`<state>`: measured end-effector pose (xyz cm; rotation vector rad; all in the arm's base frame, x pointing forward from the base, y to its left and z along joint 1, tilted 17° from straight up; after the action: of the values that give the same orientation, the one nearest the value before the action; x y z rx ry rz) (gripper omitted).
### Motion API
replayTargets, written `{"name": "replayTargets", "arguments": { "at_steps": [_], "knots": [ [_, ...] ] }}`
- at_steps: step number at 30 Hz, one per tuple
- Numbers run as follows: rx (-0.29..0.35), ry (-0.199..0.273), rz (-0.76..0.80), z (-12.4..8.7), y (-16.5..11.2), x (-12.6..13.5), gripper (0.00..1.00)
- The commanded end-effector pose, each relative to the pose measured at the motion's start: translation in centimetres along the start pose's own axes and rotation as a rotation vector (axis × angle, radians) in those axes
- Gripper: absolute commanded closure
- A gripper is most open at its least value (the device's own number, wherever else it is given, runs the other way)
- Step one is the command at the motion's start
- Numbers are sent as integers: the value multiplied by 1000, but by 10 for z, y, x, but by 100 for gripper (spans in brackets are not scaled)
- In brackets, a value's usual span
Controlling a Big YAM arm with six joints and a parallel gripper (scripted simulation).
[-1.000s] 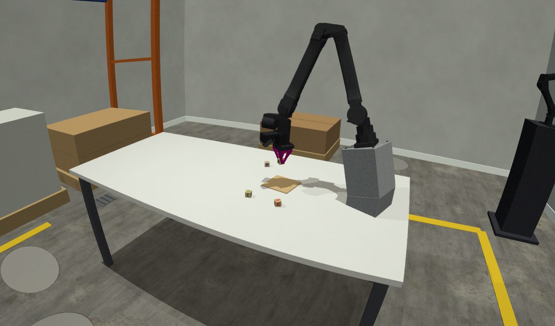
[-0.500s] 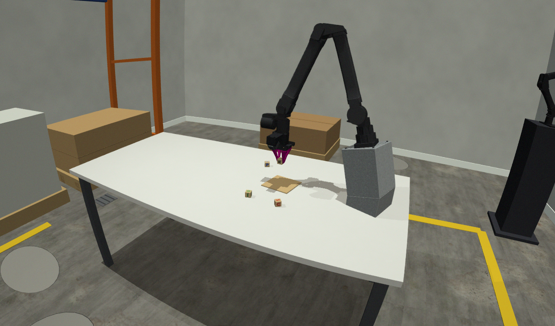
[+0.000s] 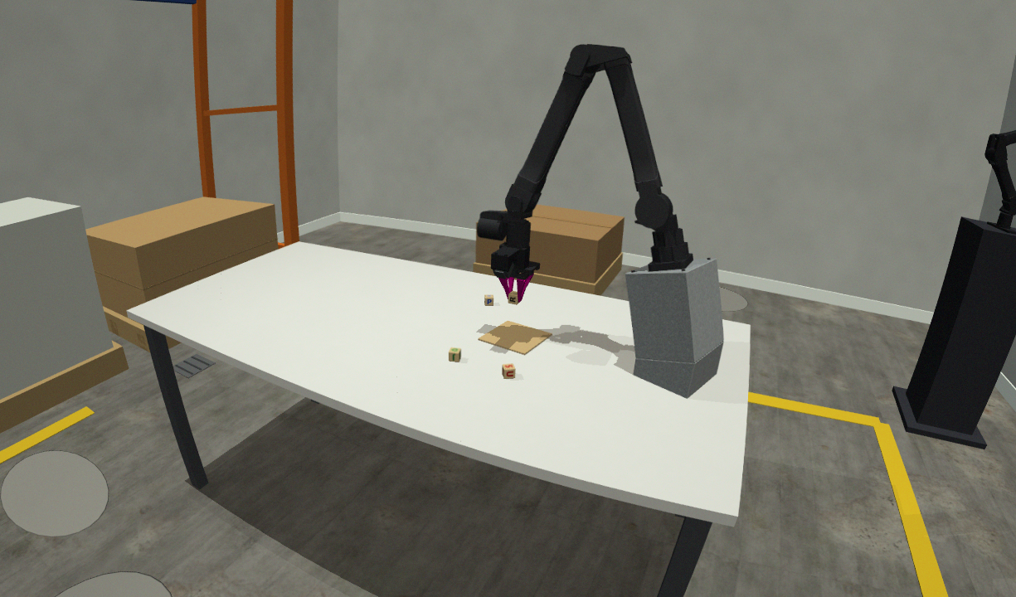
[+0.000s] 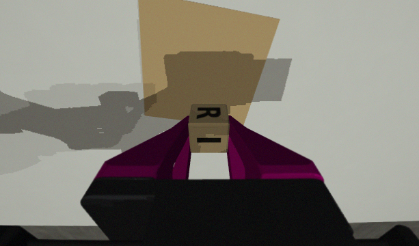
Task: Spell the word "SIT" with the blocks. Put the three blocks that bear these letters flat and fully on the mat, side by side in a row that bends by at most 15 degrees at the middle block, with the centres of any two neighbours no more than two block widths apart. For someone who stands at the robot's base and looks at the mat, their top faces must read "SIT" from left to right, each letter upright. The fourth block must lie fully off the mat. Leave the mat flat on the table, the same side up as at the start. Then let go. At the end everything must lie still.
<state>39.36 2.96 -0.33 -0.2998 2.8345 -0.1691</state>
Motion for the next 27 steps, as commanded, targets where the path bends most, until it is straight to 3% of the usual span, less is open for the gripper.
{"name": "replayTargets", "arguments": {
  "at_steps": [1,18,27],
  "knots": [
    [0,-13,-2,17,-6,-10,78],
    [-1,-2,-3,85,-5,-3,78],
    [-2,3,-3,95,-5,0,78]
  ]
}}
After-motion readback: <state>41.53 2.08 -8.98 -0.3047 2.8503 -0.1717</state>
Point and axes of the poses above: the point where the finger pads meet when closed, its own z axis out along the fingers, its own x axis across the jaws, y = z × x, the point moved 4 cm from there along -z, back along the fingers, and after that the axes turned 7 degrees about -z, right-handed, at the moved point
